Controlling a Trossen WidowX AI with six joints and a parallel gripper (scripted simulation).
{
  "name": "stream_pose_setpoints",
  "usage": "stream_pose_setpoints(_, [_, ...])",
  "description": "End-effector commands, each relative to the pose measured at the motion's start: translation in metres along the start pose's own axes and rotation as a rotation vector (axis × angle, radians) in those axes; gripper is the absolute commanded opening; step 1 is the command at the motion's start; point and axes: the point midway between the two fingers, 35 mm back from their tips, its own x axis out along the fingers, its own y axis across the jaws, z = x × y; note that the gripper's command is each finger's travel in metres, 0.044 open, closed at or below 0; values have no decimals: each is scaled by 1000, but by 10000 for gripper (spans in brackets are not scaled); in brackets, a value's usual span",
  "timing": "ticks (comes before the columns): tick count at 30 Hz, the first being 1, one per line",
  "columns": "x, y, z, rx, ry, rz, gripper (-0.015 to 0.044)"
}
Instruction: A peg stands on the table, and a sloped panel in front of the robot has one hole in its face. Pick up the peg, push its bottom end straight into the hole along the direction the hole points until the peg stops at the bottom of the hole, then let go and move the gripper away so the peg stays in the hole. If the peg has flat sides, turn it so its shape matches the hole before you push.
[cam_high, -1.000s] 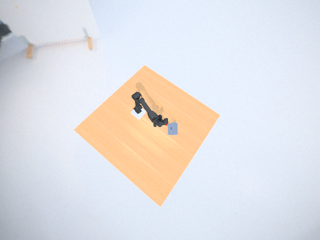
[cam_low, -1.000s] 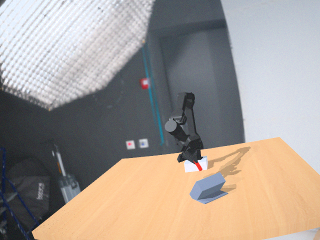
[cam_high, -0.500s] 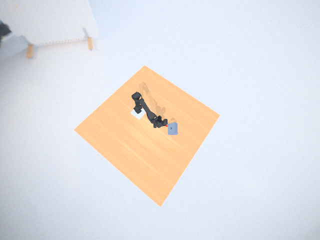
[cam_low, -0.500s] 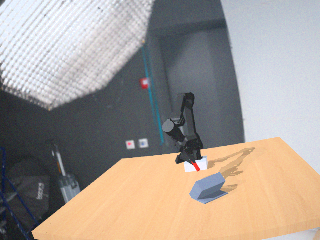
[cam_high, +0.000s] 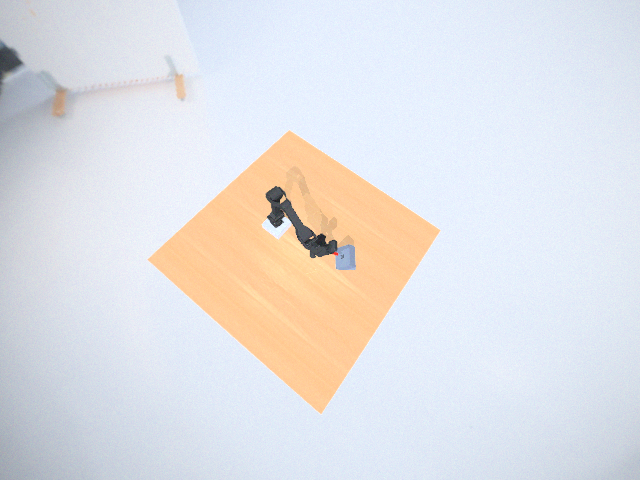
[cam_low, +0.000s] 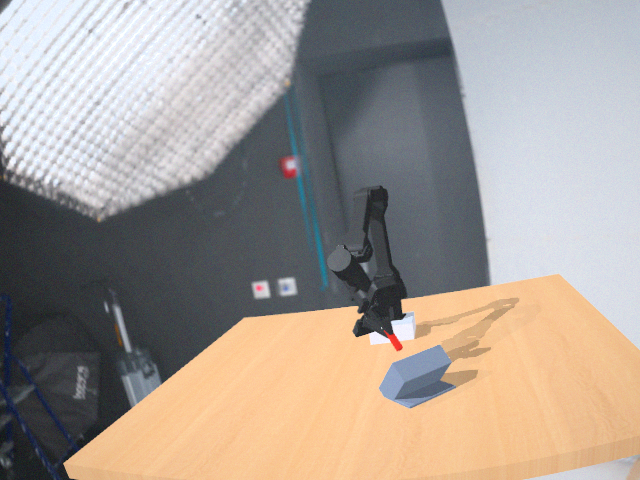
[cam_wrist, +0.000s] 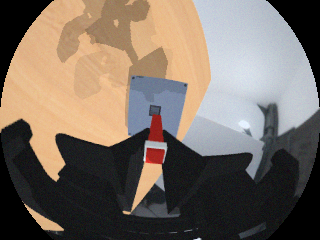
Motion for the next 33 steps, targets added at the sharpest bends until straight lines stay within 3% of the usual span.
stream_pose_setpoints(1, [8,4,0,11,-3,-5,0])
stream_pose_setpoints(33, [36,5,-1,10,6,-24,0])
